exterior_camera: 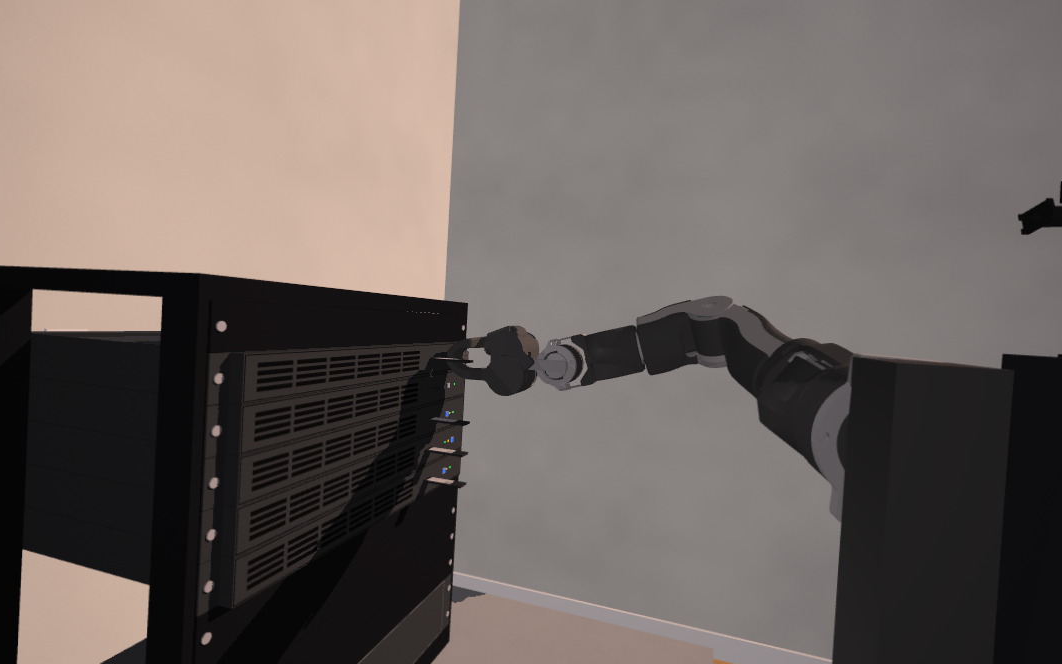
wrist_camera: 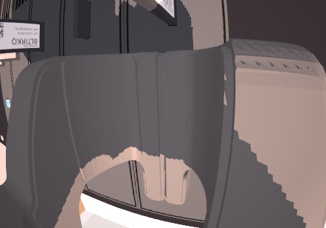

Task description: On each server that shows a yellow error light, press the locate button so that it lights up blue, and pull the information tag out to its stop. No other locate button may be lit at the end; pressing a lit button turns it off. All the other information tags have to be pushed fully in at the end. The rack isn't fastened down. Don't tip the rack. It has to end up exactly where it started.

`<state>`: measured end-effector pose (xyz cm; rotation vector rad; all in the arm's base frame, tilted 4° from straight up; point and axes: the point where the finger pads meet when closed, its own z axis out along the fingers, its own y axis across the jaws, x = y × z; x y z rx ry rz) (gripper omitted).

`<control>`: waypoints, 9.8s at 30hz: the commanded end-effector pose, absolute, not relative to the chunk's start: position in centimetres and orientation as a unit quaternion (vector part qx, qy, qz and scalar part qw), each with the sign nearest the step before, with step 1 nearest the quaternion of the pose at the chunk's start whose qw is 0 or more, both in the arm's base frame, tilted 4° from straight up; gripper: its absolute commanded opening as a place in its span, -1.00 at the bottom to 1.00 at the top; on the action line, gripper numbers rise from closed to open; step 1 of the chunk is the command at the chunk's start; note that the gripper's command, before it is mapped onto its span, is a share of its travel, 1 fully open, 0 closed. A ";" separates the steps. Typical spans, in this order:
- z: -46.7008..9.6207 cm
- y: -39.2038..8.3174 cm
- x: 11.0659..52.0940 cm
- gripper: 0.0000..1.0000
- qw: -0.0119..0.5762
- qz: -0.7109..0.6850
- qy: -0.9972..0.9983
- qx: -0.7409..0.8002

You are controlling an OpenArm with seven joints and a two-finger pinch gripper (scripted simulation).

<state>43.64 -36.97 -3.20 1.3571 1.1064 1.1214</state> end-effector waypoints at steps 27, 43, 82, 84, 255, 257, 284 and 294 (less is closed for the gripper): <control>-3.2 -37.0 43.9 -1.00 0.506 0.466 0.459 0.563; -3.2 -37.0 44.0 -1.00 0.506 0.466 0.459 0.563; -3.2 -37.0 44.2 -1.00 0.506 0.466 0.459 0.562; -3.2 -37.0 44.2 -1.00 0.506 0.466 0.459 0.562; -2.6 -35.0 30.6 -1.00 0.505 0.466 0.458 0.563; -2.6 -34.9 29.7 -1.00 0.506 0.466 0.458 0.563; -2.6 -35.0 29.3 -1.00 0.506 0.466 0.458 0.564; -2.6 -35.0 29.3 -1.00 0.506 0.466 0.458 0.564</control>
